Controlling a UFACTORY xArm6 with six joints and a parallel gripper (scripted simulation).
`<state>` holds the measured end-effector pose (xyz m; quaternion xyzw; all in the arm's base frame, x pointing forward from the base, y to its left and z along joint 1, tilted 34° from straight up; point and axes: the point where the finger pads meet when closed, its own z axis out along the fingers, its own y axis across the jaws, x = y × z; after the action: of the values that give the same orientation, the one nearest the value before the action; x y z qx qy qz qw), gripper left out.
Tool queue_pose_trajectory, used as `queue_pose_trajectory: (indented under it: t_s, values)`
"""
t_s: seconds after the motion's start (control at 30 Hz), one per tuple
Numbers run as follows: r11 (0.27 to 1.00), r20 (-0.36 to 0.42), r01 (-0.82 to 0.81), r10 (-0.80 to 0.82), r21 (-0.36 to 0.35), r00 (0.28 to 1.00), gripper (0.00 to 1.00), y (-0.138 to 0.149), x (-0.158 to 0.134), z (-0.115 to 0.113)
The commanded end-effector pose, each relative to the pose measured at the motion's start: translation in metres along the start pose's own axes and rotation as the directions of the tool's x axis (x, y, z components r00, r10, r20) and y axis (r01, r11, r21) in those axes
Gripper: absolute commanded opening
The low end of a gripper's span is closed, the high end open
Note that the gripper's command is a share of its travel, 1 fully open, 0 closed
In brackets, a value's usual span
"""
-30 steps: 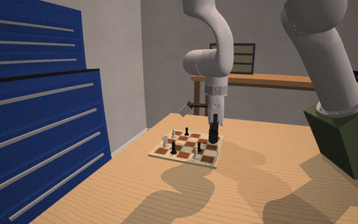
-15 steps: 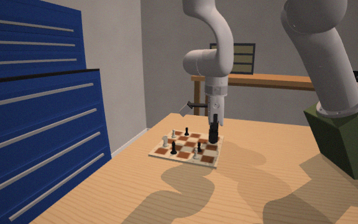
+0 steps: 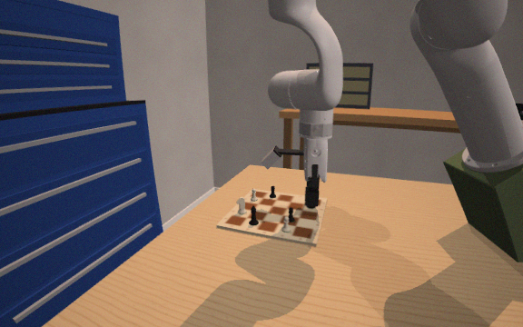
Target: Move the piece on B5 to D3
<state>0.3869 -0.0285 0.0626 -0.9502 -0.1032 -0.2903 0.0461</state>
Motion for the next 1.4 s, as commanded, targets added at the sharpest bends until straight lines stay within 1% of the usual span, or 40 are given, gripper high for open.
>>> queue_pose_trajectory:
  t_s: [0.0, 0.13, 0.63, 0.7, 1.2, 1.37]
  values:
    - [1.0, -0.001, 0.0, 0.0, 0.0, 1.0, 0.0, 0.0, 0.001, -0.007]
    - [1.0, -0.001, 0.0, 0.0, 0.0, 1.0, 0.0, 0.0, 0.001, -0.011]
    - [1.0, -0.001, 0.0, 0.0, 0.0, 1.0, 0.0, 0.0, 0.001, -0.054]
    - [1.0, -0.001, 0.0, 0.0, 0.0, 1.0, 0.0, 0.0, 0.001, -0.054]
    - [1.0, -0.001, 0.0, 0.0, 0.0, 1.0, 0.0, 0.0, 0.001, -0.089]
    - [1.0, -0.001, 0.0, 0.0, 0.0, 1.0, 0.0, 0.0, 0.001, -0.093]
